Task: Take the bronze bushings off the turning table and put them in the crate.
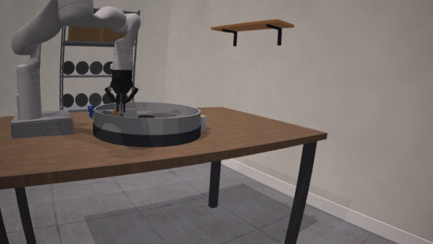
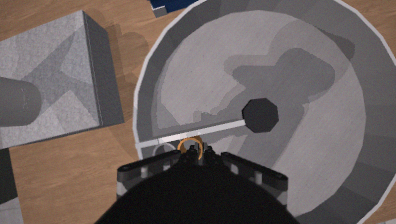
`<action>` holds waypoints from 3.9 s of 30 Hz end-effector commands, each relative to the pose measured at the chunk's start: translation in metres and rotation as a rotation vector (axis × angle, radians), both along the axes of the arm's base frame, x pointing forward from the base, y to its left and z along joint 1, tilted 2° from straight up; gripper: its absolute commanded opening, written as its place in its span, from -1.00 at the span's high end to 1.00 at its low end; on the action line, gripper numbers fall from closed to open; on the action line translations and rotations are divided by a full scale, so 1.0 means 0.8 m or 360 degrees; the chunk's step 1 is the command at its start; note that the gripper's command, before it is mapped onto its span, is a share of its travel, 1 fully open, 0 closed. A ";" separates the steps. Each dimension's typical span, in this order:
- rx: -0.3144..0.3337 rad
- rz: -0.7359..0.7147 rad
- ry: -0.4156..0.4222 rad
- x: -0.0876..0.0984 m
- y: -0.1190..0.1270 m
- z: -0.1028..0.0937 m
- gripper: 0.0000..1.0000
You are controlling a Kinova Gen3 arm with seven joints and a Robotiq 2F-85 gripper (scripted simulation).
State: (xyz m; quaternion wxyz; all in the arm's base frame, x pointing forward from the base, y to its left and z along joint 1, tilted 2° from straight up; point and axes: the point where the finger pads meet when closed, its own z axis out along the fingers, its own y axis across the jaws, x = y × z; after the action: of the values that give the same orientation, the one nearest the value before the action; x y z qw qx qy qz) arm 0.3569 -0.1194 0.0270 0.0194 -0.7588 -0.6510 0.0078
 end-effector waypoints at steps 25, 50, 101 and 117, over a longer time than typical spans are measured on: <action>-0.0001 0.0000 -0.0002 0.000 0.000 0.001 1.00; 0.0000 -0.0014 -0.0004 0.007 -0.001 0.001 1.00; -0.0001 -0.0018 -0.0007 0.007 -0.001 0.025 1.00; -0.0003 -0.0019 -0.0008 0.007 0.000 0.032 1.00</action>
State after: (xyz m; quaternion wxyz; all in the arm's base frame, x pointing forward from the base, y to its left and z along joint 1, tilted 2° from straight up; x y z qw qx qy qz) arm 0.3620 -0.1192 0.0486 0.0174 -0.7633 -0.6458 0.0063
